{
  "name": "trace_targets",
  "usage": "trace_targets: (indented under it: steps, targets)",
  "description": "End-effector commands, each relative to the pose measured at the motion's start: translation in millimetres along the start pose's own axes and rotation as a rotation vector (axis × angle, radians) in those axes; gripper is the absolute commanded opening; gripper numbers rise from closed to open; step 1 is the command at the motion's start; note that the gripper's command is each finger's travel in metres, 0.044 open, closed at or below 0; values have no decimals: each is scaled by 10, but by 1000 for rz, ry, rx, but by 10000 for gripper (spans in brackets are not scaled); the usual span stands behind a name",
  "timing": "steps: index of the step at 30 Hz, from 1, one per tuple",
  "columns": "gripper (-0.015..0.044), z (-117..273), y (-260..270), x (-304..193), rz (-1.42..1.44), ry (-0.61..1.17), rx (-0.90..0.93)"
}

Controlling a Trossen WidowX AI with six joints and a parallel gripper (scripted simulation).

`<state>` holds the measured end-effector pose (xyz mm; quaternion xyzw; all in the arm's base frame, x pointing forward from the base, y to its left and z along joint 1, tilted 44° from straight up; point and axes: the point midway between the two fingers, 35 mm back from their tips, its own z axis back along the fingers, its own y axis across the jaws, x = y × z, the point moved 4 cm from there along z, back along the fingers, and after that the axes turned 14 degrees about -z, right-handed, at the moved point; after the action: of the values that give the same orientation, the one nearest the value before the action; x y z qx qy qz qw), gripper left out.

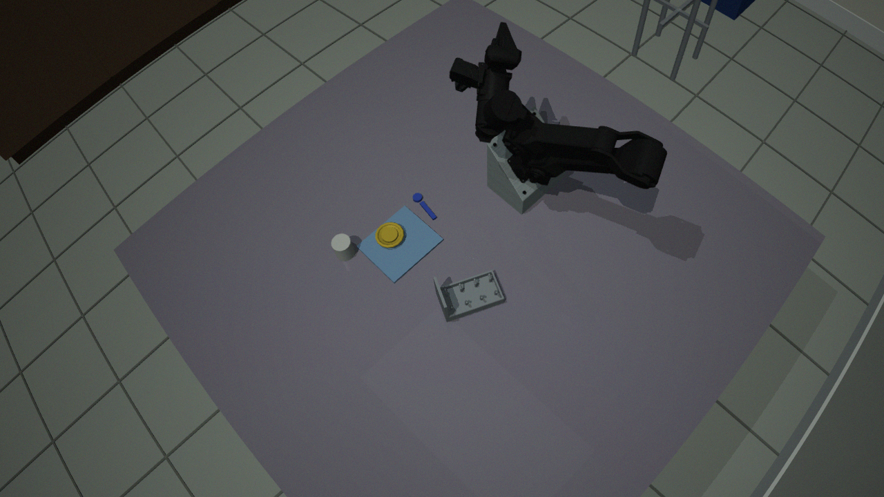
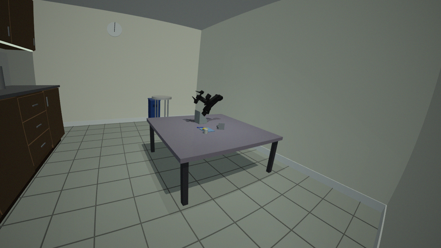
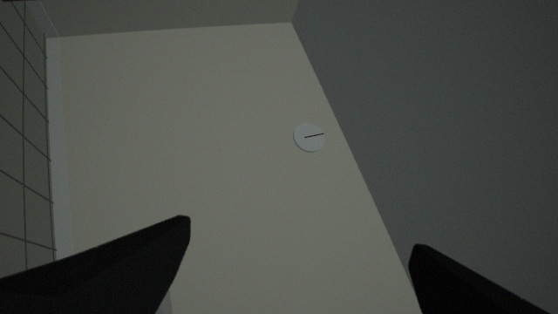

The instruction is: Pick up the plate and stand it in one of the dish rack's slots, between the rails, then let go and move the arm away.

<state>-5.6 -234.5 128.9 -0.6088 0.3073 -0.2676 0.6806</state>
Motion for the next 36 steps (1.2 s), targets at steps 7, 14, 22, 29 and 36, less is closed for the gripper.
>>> trace_targets:
  steps: [7,14,22,29,36]
  targets:
    - [400,-7,-25,265,-57,-100,30]
    - [400,22,52,686,20,-249,117]
    - [400,132,209,1169,115,-423,263]
    - [400,289,379,1517,196,-551,419]
    - [400,495,561,1784,275,-652,597]
